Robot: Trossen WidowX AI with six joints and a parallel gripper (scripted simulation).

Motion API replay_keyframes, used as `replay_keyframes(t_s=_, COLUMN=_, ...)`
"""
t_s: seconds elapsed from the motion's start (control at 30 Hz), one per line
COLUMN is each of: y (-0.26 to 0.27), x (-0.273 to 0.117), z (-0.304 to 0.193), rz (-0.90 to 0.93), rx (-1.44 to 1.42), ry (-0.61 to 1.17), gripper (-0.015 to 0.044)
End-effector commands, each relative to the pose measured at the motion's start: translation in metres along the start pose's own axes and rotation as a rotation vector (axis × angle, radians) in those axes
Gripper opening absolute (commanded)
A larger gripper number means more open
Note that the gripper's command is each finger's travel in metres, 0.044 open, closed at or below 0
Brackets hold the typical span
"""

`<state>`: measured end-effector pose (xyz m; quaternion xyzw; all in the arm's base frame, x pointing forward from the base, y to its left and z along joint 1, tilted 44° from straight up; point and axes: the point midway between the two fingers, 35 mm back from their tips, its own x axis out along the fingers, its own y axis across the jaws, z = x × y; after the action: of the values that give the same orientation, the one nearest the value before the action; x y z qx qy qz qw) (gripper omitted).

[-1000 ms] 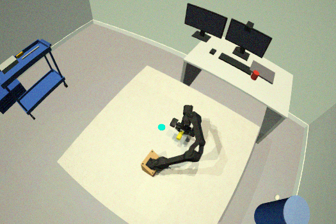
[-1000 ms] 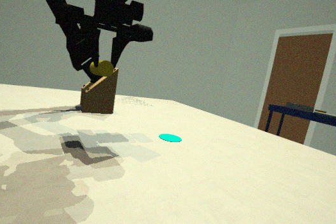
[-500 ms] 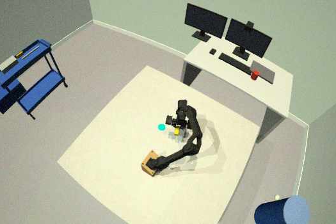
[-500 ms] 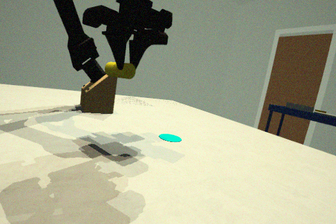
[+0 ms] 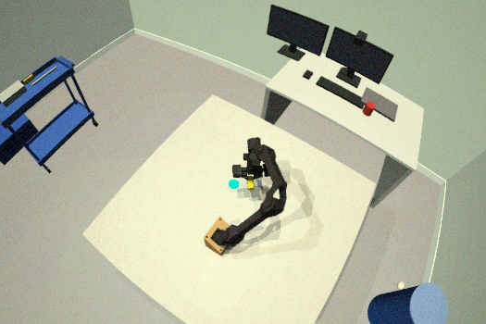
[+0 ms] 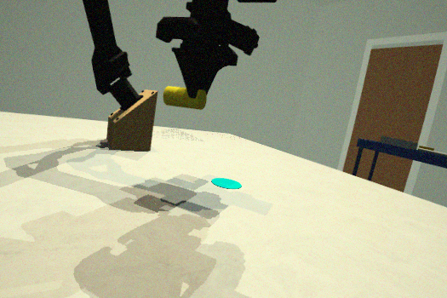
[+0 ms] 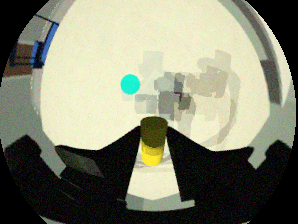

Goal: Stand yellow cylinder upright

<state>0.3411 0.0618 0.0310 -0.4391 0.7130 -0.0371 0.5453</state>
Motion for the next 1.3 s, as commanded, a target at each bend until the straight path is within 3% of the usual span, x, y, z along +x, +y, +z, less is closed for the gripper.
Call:
replay_keyframes(t_s=0.0, y=0.01, x=-0.002, z=0.011, rz=0.002, rx=-0.081, ry=-0.005, gripper=0.0105)
replay_keyframes(t_s=0.73, y=0.068, x=0.007, z=0.054, rz=-0.015, rx=-0.487, ry=0.013, gripper=0.0105)
replay_keyframes(t_s=1.27, y=0.074, x=0.015, z=0.056, rz=0.045, rx=-0.501, ry=-0.023, gripper=0.0105)
